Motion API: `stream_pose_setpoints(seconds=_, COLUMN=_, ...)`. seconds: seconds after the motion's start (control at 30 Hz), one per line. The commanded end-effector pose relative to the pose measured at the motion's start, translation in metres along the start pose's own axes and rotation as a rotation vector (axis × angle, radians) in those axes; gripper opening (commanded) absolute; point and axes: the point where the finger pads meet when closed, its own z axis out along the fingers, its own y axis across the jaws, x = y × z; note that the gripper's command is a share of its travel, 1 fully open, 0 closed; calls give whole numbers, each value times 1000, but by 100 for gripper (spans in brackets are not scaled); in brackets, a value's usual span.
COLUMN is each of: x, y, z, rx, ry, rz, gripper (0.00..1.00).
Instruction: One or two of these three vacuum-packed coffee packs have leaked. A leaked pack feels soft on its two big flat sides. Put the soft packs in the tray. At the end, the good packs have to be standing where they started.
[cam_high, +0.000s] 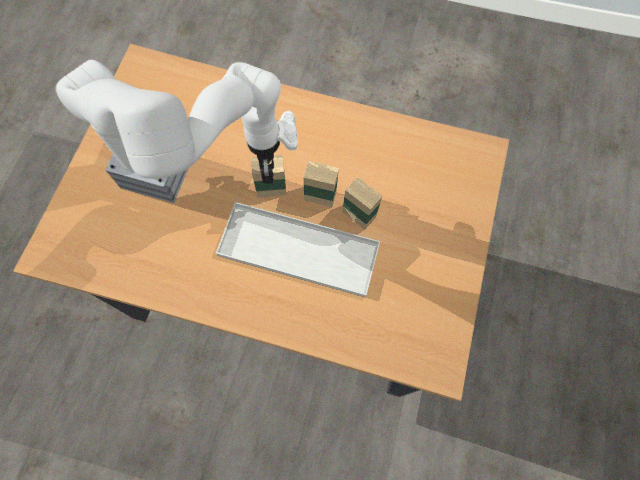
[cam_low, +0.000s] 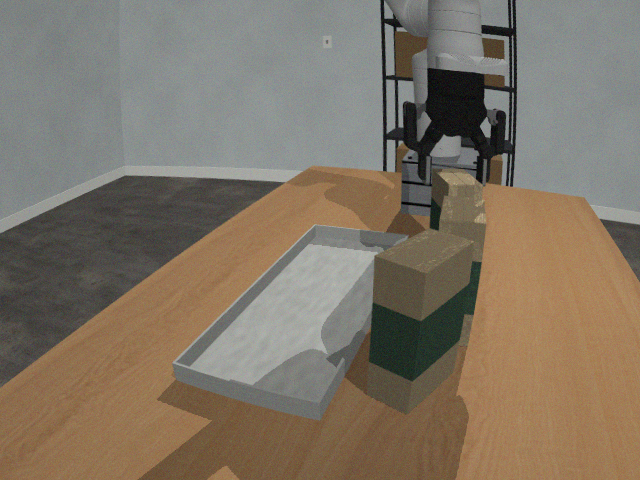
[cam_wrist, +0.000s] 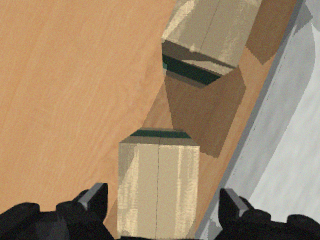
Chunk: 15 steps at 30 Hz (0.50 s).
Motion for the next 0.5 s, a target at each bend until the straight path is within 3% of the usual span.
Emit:
stream_pose_setpoints(seconds=0.0, x=-2, y=-4, z=7, rx=6, ry=-7, rz=-7, gripper=81)
stream_pose_setpoints(seconds=0.47, x=-2, y=-4, z=17, rx=6, ry=-7, rz=-7, gripper=81)
